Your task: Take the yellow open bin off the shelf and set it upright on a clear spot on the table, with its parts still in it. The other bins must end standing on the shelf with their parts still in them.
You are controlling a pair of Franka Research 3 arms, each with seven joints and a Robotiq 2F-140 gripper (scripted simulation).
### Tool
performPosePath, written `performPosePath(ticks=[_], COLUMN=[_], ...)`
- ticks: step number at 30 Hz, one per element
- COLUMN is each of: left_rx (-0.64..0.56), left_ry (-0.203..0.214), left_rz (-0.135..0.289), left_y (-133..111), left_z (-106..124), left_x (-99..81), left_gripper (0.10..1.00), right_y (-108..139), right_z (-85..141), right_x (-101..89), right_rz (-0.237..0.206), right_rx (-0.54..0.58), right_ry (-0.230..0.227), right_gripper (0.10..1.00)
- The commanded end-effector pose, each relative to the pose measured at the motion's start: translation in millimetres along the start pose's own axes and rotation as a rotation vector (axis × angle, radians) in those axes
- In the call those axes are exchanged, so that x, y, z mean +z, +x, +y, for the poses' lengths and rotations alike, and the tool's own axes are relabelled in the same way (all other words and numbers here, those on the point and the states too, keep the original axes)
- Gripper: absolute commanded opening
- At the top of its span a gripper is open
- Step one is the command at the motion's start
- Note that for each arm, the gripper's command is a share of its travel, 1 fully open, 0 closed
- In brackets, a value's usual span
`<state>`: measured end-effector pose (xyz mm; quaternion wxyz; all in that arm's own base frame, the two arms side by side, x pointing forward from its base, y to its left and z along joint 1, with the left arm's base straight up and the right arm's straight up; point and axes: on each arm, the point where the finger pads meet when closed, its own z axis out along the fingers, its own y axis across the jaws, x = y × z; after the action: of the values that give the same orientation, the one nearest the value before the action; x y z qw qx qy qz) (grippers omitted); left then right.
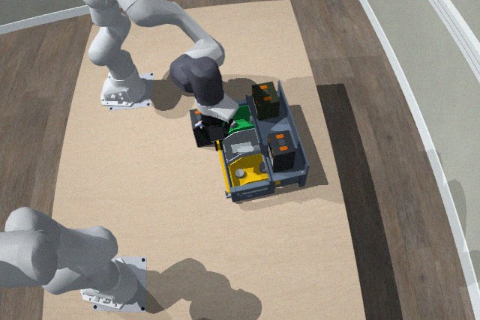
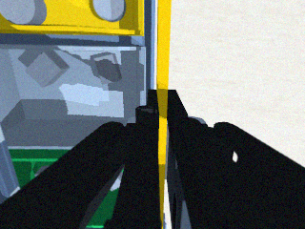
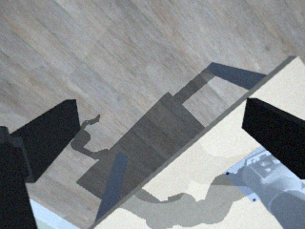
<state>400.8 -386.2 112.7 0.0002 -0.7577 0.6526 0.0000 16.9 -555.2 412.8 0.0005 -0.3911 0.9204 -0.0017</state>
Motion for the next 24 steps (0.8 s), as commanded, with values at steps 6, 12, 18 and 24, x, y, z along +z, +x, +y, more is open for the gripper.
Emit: performPosePath(ticks=[6,12,18,24], left_rx=[0.006,0.006,0.006,0.006], left_ry=[0.0,0.0,0.0,0.0], left_rz=[0.0,0.0,0.0,0.0], left_y=[0.3,0.3,0.3,0.3], left_z=[-0.1,-0.1,-0.1,-0.1], left_x=[-10.5,-17.6,-22.6,-30.2], left_gripper=[0.099,0.099,0.099,0.099], right_y=[0.0,0.0,0.0,0.0], right_z=[0.0,0.0,0.0,0.0], right_x=[-0.1,-0.1,-0.1,-0.1], right_rz=[0.0,0.0,0.0,0.0], right_rx=[0.0,0.0,0.0,0.0], right_ry=[0.0,0.0,0.0,0.0], right_gripper=[1.0,1.0,1.0,1.0])
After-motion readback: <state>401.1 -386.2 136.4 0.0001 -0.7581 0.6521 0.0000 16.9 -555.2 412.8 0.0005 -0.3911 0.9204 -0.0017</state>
